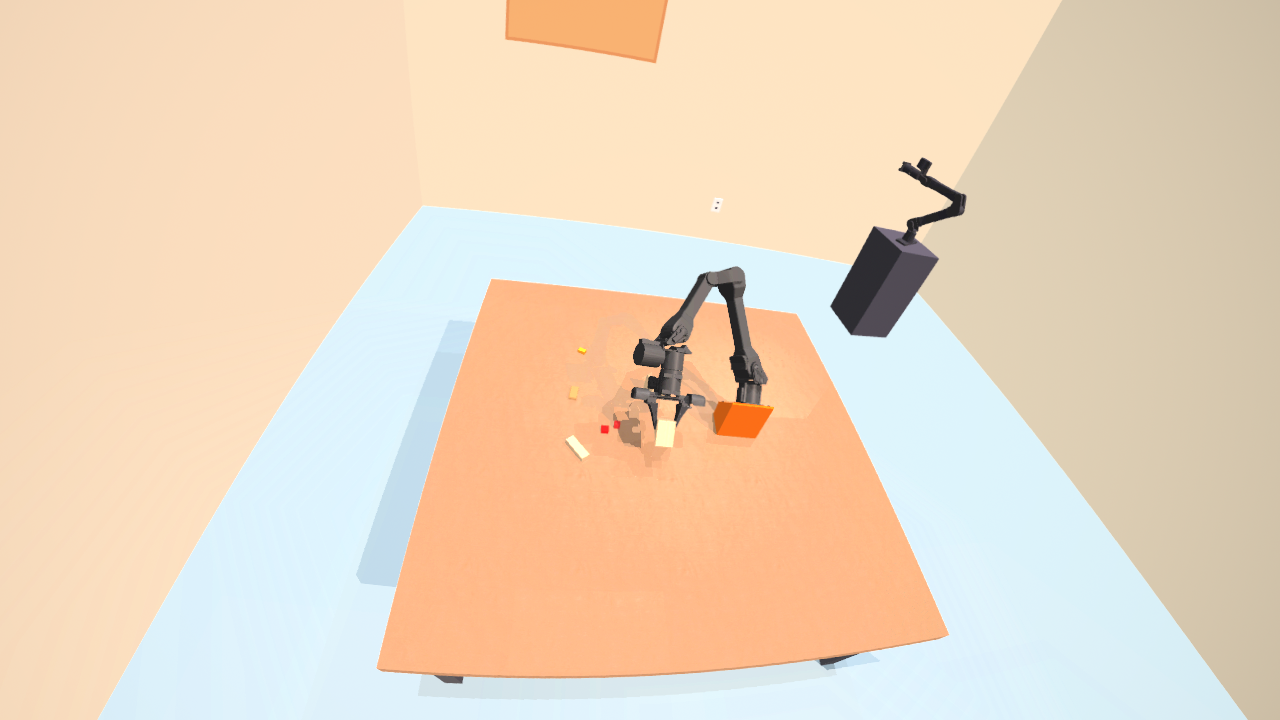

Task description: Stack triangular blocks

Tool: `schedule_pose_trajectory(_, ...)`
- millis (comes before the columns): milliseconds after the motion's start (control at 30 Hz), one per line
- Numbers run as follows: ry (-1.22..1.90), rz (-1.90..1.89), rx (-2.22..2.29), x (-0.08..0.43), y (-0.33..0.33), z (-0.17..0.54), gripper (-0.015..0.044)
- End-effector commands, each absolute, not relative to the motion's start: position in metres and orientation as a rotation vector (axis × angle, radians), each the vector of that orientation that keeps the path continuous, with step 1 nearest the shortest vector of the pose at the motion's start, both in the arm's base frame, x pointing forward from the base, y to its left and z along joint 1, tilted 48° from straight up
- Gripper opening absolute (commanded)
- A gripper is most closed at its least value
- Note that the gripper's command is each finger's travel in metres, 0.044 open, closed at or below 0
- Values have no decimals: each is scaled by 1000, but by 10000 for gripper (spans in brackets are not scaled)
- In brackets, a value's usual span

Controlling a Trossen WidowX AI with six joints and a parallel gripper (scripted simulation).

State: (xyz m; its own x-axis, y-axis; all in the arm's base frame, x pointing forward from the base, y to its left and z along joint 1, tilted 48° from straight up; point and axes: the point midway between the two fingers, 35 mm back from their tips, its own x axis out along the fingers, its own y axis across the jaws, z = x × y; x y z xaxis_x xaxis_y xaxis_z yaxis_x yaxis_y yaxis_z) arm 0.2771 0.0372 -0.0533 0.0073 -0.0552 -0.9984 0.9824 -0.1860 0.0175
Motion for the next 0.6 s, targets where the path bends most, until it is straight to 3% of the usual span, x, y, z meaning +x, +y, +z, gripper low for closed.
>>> schedule_pose_trajectory(0, 1093, -1338, 1238, 277, 38, -55, 0)
schedule_pose_trajectory(567, 1305, -1137, 675, 275, 41, -62, 0)
